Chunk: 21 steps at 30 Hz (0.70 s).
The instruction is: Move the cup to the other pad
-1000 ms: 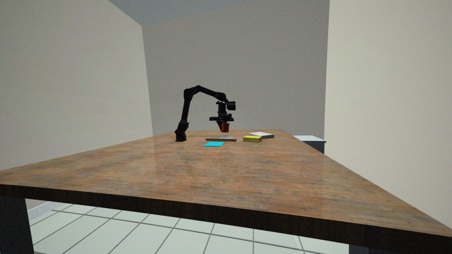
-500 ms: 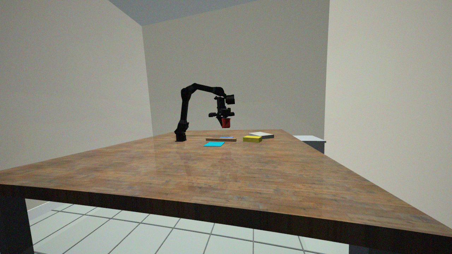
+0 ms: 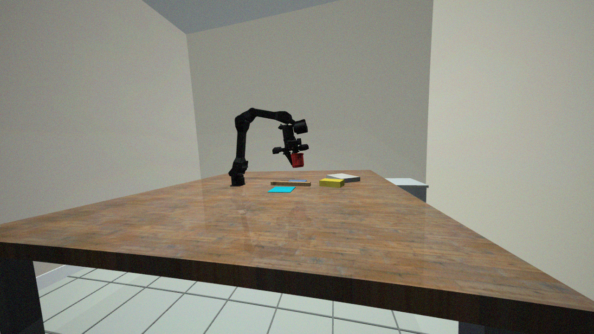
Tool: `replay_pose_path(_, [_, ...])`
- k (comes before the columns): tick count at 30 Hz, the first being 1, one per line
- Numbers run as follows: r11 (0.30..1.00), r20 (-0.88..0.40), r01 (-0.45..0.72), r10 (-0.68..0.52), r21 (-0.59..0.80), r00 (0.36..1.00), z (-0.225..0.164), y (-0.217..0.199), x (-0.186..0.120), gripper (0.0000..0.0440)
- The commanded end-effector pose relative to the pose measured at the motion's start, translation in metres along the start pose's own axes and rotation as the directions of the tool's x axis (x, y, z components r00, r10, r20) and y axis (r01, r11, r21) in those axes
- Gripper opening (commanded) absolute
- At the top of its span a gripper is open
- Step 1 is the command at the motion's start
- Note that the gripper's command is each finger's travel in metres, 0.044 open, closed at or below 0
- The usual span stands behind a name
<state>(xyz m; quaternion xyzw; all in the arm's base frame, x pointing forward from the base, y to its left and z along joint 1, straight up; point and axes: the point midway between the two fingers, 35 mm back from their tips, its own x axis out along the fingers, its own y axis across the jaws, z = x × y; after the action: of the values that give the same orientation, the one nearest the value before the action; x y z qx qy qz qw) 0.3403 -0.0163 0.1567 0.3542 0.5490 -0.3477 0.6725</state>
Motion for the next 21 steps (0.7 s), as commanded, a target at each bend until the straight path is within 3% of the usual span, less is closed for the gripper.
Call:
replay_pose_path(1, [1.0,0.015,0.0,0.0,0.019,1.0,0.01,-0.006,0.002,0.0])
replay_pose_path(21, [0.991,0.053,0.0,-0.007,0.134,0.999,0.048,-0.047,0.03,0.0])
